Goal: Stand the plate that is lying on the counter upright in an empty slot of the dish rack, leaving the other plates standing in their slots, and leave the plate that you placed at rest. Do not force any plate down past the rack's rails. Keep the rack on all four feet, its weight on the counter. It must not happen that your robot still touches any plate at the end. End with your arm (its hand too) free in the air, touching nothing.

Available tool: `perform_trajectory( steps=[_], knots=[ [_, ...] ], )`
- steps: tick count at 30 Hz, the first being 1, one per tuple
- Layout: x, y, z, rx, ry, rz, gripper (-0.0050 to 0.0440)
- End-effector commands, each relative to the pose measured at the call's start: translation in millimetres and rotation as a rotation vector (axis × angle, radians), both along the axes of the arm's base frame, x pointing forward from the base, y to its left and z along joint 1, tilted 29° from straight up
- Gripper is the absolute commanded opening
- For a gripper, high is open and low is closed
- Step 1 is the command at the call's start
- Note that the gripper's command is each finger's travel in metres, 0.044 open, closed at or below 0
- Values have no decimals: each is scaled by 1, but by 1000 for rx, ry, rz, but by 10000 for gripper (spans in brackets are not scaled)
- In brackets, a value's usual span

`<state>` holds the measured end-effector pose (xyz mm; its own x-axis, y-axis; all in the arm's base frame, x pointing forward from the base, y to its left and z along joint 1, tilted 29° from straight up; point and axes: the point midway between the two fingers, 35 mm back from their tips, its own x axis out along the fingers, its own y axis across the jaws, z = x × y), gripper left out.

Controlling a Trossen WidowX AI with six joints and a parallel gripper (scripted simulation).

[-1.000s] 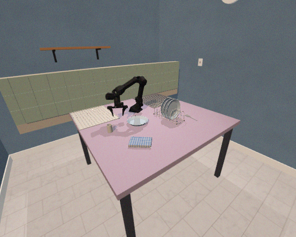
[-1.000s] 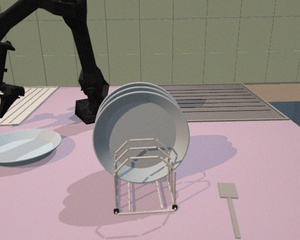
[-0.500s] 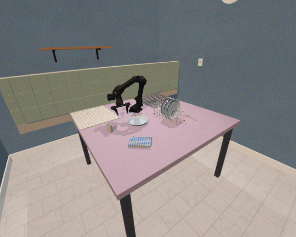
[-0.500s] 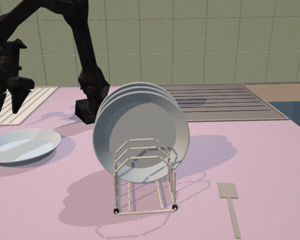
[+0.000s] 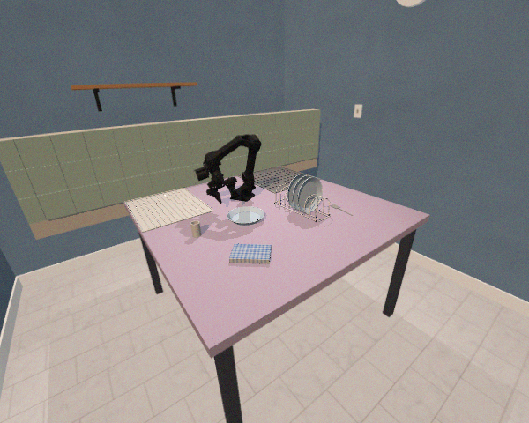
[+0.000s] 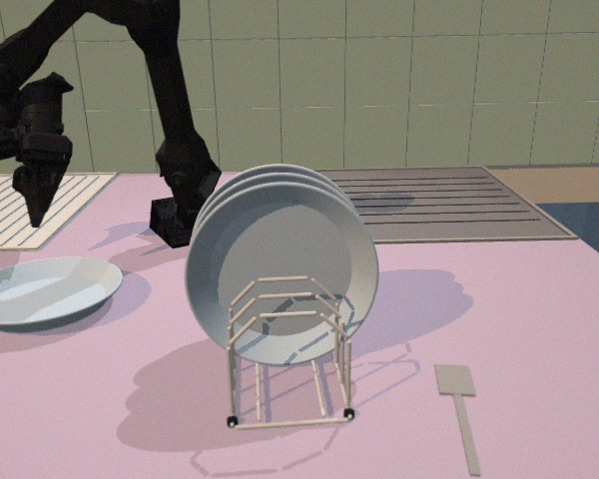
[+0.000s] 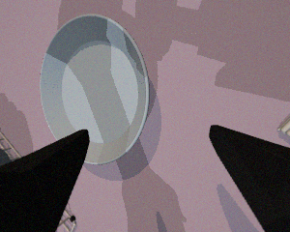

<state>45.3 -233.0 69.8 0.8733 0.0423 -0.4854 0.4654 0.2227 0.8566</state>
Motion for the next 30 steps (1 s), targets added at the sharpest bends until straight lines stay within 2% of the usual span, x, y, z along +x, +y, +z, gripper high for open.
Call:
perform_trajectory(
  steps=[1,11,18,30],
  knots=[
    [1,7,3,62,-28,-33,440],
    [3,24,24,348,-143,-182,440],
    [3,26,26,380,-156,-198,440],
    [9,27,12,380,-154,-198,149]
  ],
)
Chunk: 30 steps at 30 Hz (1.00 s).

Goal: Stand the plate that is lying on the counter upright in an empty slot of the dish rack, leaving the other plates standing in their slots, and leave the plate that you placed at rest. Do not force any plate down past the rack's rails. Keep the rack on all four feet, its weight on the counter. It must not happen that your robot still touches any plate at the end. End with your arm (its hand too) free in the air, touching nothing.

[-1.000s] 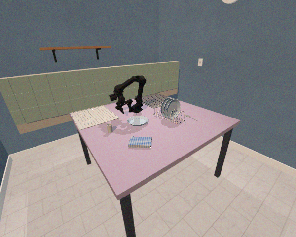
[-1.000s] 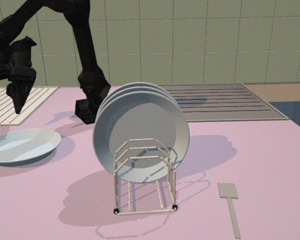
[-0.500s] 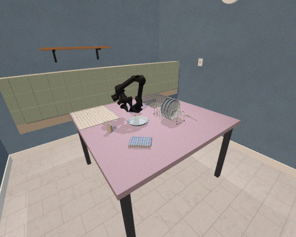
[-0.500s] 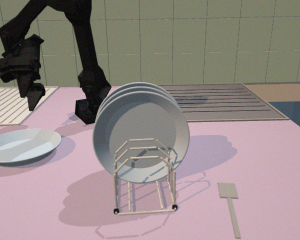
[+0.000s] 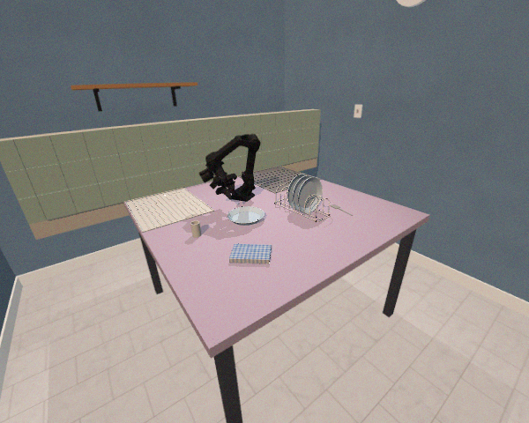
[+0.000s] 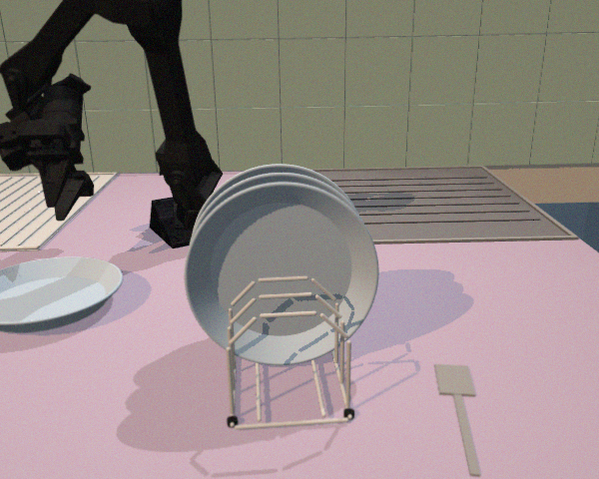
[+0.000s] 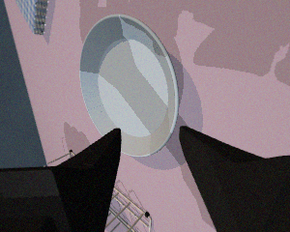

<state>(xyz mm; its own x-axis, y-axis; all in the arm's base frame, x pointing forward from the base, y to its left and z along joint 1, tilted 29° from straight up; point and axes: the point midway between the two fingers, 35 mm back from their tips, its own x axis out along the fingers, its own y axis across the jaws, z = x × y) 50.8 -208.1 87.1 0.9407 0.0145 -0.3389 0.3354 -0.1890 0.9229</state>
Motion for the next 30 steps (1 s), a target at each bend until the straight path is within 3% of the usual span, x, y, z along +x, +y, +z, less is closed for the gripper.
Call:
perform_trajectory(
  steps=[1,3,30],
  knots=[
    [5,2,-7,13,-7,-2,125],
    [6,2,-10,13,-7,-2,88],
    [24,9,-42,12,-9,-2,88]
  ],
)
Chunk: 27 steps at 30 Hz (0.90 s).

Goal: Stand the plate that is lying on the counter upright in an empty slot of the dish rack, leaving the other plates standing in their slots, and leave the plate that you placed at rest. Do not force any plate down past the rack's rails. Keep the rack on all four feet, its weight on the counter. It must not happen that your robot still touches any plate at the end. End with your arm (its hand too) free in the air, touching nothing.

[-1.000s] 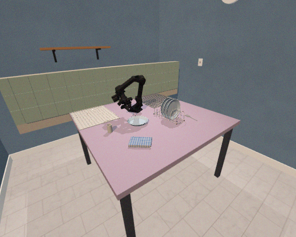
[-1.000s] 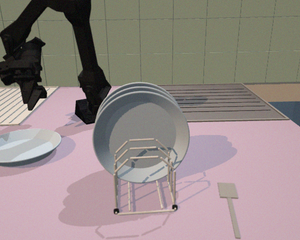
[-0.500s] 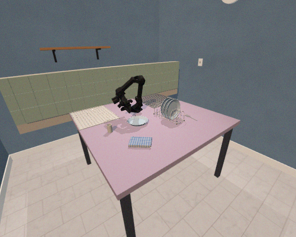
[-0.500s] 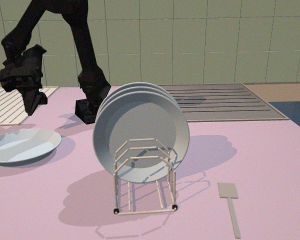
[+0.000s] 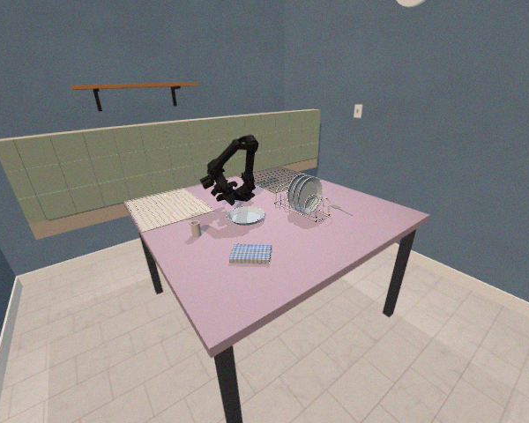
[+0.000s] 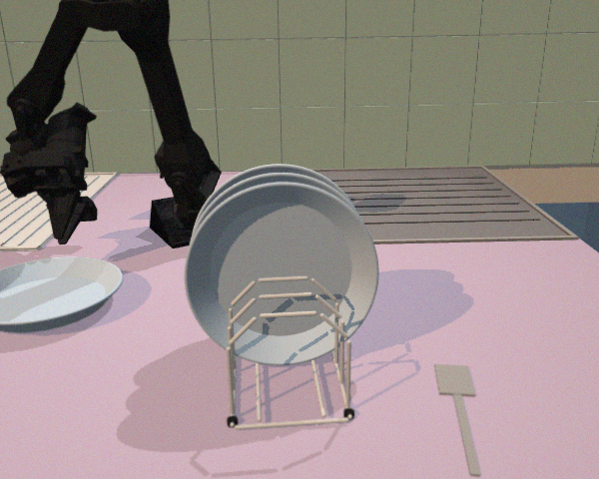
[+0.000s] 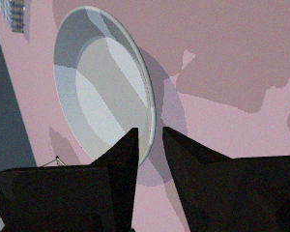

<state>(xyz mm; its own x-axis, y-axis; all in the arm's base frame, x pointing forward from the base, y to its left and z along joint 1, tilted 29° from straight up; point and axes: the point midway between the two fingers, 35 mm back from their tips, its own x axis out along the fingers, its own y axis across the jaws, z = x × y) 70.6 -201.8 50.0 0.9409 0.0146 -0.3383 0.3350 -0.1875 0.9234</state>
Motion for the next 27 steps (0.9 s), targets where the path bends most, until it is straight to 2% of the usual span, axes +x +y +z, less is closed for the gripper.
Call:
perform_trajectory(
  steps=[1,27],
  knots=[
    [4,3,-6,14,-9,-2,88],
    [8,4,-8,14,-9,-2,88]
  ],
)
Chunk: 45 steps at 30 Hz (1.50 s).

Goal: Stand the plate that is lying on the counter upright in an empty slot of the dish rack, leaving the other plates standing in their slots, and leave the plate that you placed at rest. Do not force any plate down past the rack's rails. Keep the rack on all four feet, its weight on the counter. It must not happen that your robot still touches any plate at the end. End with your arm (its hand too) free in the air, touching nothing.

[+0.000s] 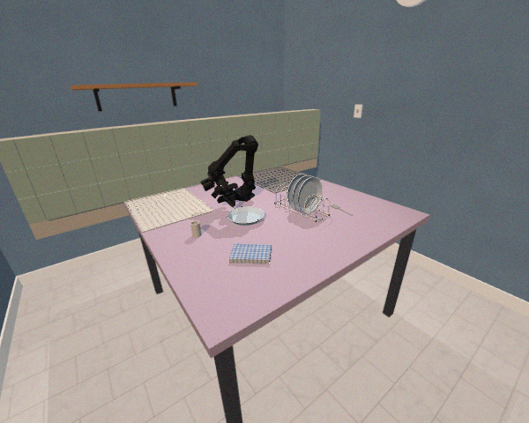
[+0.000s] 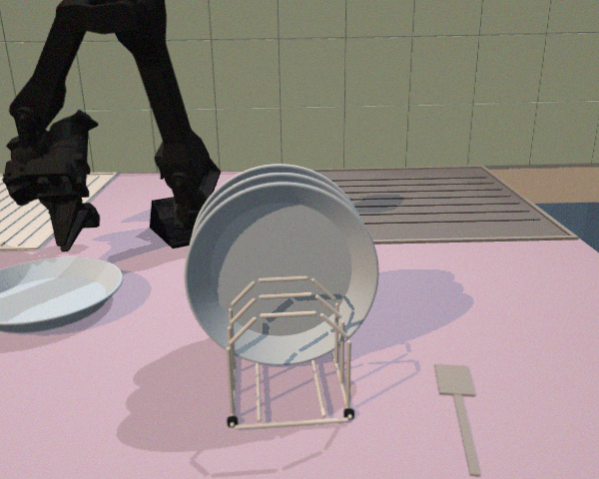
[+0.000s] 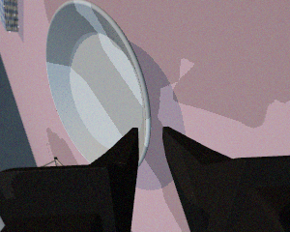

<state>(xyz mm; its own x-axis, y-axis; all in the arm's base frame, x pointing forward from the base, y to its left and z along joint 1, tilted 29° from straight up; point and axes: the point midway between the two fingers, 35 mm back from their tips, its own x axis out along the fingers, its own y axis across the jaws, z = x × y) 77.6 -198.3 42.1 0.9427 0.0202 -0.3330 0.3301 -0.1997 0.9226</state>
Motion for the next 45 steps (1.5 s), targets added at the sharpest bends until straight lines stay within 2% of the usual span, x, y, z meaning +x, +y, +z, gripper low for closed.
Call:
perform_trajectory(
  steps=[1,45],
  knots=[
    [1,0,0,0,-3,-3,88],
    [9,0,-3,0,-3,-3,88]
  ],
)
